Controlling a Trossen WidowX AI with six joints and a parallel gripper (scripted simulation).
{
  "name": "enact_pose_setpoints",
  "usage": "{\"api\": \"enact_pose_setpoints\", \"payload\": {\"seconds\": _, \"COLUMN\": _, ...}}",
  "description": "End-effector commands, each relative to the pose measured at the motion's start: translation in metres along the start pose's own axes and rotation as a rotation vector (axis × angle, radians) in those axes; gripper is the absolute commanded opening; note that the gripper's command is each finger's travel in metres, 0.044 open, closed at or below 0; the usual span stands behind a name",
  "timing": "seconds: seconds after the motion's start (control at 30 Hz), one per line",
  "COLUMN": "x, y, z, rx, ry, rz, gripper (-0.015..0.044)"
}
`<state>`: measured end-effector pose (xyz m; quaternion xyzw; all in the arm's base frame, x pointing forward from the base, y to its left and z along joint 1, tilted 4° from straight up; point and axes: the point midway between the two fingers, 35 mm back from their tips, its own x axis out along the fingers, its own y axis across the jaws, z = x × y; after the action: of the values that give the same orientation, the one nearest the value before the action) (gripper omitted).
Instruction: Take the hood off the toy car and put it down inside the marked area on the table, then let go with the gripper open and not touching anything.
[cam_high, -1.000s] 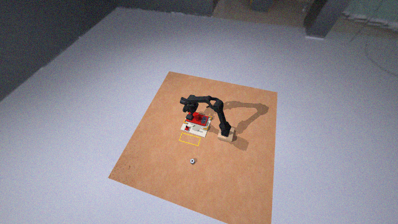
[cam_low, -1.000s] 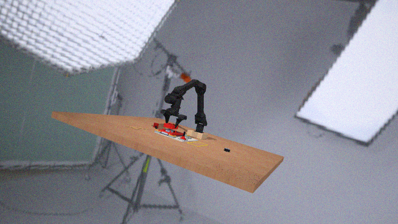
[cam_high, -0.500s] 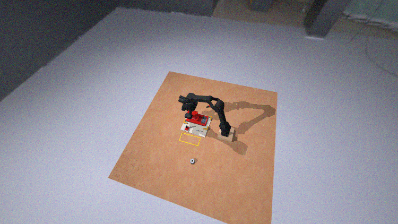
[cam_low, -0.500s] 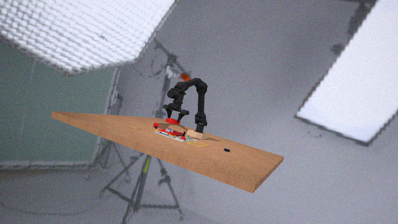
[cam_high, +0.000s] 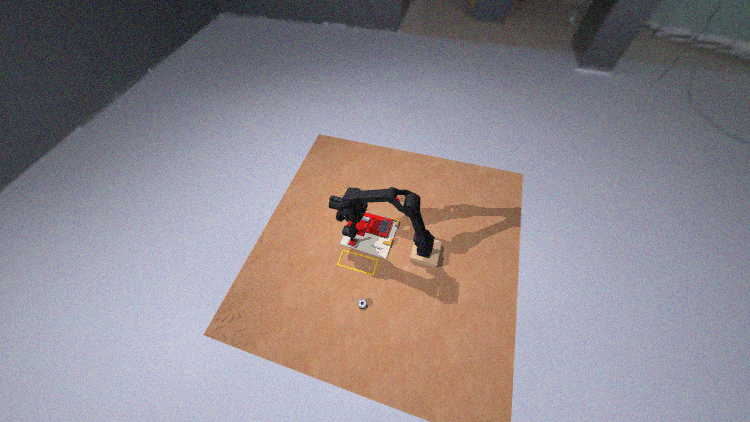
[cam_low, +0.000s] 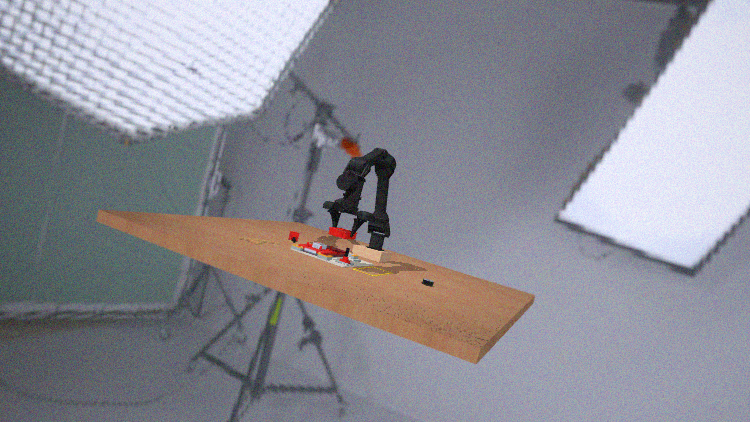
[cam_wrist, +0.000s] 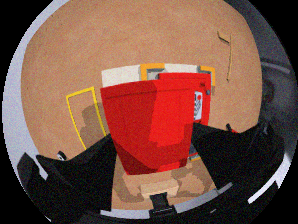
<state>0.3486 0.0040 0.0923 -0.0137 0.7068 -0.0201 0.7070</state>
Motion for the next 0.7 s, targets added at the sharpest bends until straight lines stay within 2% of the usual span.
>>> {"api": "enact_pose_setpoints", "payload": {"seconds": 0.0, "x": -0.001, "y": 0.016, "z": -0.003, "rx": 0.002, "ry": 0.003, "rz": 0.007, "gripper": 0.0}}
{"api": "enact_pose_setpoints", "payload": {"seconds": 0.67, "x": -0.005, "y": 0.107, "z": -0.029, "rx": 0.003, "ry": 0.005, "rz": 0.017, "gripper": 0.0}}
